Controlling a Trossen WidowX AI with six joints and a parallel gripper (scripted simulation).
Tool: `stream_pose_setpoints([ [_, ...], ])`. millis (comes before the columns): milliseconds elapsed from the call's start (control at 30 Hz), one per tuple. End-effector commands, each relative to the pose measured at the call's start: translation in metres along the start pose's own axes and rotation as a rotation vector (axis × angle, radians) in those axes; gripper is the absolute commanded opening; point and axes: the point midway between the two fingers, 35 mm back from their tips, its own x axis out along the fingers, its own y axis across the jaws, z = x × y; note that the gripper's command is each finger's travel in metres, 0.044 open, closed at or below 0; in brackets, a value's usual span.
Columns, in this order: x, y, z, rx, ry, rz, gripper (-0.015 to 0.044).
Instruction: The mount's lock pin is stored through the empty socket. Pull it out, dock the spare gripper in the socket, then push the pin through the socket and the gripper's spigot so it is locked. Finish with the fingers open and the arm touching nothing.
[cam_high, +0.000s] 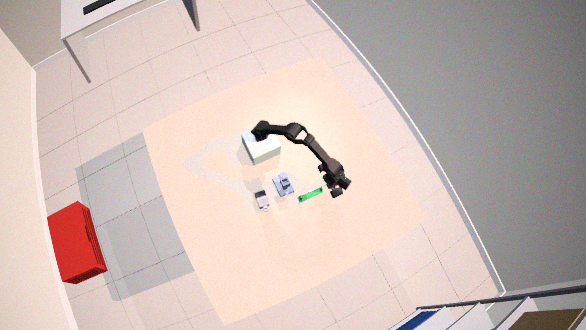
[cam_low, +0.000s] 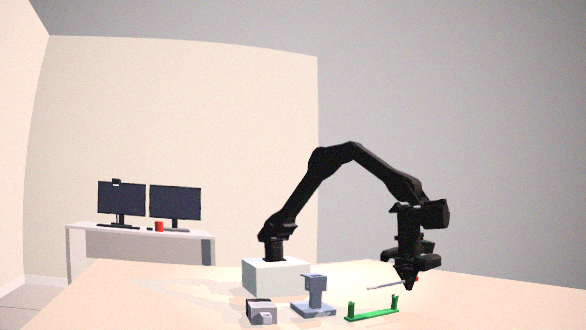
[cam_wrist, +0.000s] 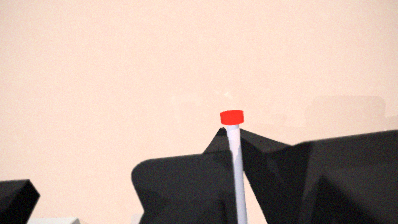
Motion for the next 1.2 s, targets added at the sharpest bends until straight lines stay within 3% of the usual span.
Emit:
stream_pose_setpoints([
  [0, 0.007, 0.002, -0.002, -0.004, 0.002, 0.004, 0.0],
  [1167, 0.027, 0.001, -0.005, -0.006, -0.006, -0.012, 0.0],
])
